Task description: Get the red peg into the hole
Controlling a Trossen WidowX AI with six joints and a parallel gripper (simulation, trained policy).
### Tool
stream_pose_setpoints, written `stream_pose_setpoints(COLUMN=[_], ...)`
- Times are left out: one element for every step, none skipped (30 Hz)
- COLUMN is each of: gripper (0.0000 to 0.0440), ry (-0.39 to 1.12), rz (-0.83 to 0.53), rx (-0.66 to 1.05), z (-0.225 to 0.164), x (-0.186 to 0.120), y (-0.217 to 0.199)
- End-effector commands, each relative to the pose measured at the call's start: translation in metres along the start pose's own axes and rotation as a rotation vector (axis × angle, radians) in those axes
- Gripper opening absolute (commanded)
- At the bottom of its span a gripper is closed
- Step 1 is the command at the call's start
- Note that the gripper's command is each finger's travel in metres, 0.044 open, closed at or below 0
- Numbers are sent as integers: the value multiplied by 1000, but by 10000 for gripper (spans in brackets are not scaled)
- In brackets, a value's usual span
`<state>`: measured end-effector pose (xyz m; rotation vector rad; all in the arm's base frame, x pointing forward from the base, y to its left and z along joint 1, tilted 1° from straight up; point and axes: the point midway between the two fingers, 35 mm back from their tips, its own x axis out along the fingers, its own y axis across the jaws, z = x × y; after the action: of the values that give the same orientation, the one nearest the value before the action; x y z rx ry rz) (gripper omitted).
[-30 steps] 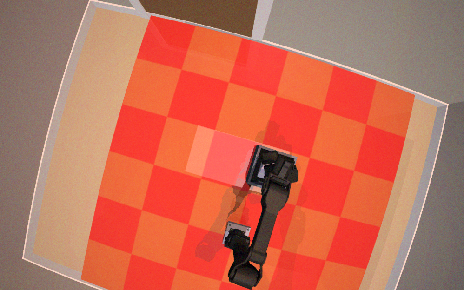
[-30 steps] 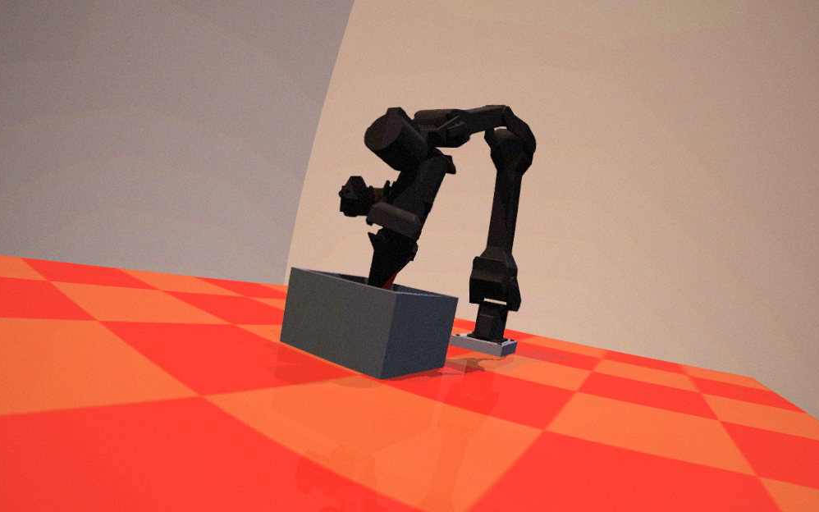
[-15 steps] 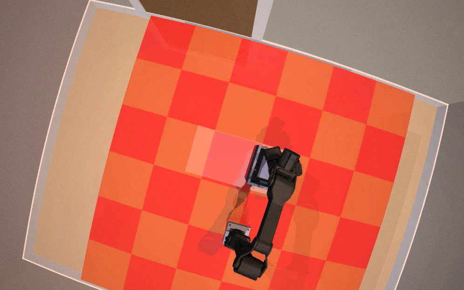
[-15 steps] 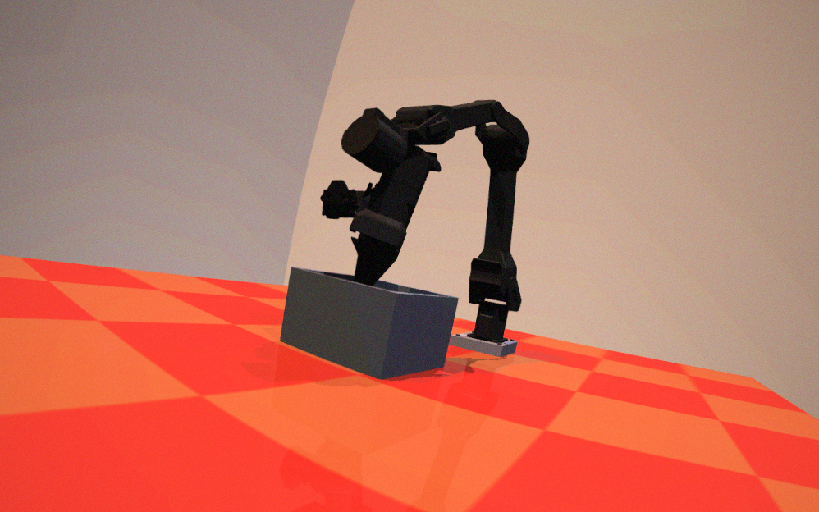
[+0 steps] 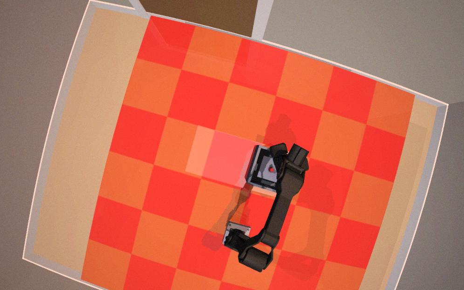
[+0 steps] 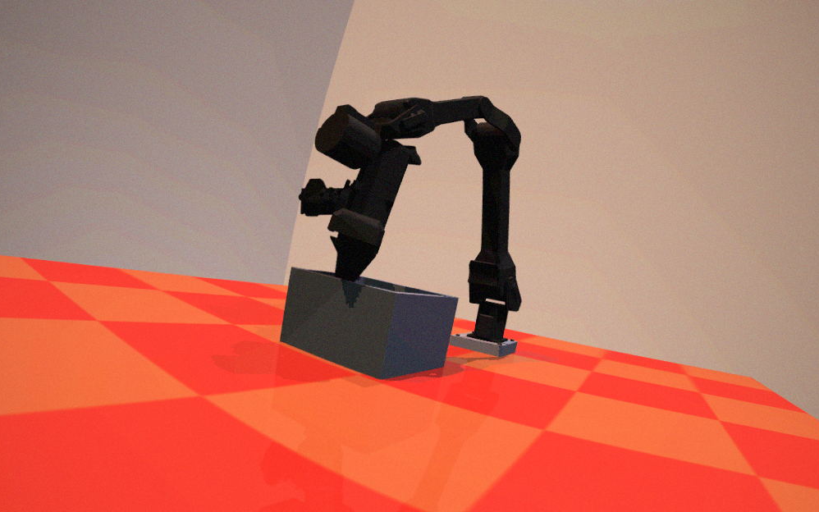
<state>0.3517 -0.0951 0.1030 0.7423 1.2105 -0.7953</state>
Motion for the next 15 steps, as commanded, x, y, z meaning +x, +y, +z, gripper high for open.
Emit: stream_pose_setpoints(gripper=[122,122,122,121,121,121,121,120,120,120,120,120,121,121,121], ry=[18,20,23,25,28,30,33,35,37,36,35,34,33,32,31], rz=[-9,-11,-14,-16,-18,-20,-22,-24,-26,-28,-30,-33,-36,-38,-40], rx=[-5,-6,-6,-6,-6,-6,-6,-5,-5,-4,-4,-4,-4,-4,-3], z=[3,5,6,8,9,10,12,13,15,17,19,21,23,25,27], x=[4,5,6,6,7,8,8,9,9,9,9,9,9,9,9], y=[-1,-2,-2,-3,-4,-4,-5,-6,-7,-8,-9,-10,-12,-13,-14])
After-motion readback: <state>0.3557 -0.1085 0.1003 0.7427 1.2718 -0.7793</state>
